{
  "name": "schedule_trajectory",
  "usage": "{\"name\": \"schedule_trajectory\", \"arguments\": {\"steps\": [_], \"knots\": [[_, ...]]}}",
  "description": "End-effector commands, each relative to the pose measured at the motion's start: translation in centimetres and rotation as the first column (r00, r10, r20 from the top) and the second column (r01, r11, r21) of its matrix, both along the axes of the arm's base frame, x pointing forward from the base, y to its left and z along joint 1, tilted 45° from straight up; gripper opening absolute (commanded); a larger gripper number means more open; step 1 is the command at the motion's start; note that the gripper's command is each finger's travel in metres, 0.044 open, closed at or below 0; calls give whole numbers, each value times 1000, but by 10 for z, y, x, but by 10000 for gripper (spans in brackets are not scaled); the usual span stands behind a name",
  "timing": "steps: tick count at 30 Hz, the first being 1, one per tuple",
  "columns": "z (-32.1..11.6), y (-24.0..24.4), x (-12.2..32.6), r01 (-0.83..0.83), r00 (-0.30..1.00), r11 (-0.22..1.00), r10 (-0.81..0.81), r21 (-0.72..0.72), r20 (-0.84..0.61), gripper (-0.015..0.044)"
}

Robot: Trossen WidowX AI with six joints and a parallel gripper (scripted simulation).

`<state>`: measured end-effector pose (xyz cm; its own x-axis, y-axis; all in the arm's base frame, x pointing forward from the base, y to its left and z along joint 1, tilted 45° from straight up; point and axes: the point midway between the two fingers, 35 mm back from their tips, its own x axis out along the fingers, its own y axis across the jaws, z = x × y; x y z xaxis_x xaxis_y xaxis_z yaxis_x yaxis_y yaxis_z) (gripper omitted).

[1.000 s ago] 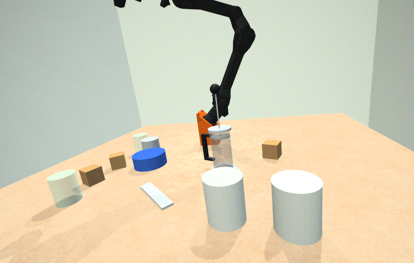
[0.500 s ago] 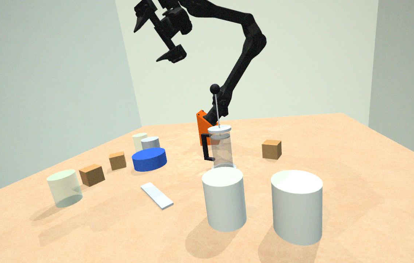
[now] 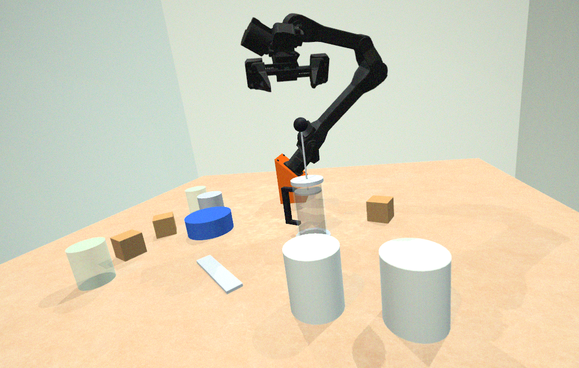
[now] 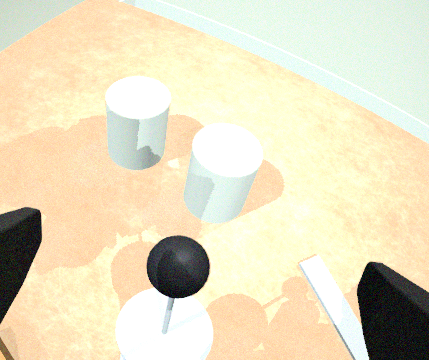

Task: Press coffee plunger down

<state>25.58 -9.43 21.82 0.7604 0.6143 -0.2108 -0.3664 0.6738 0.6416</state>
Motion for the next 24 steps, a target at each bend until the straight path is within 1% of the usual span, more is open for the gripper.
{"name": "schedule_trajectory", "arguments": {"steps": [1,7,24], "knots": [[-10,15,-3,3,1000,999,-3,36,-10,440],[-33,39,-5,5,1000,999,-4,40,-6,440],[-42,50,10,-2,1000,1000,2,27,-19,440]]}}
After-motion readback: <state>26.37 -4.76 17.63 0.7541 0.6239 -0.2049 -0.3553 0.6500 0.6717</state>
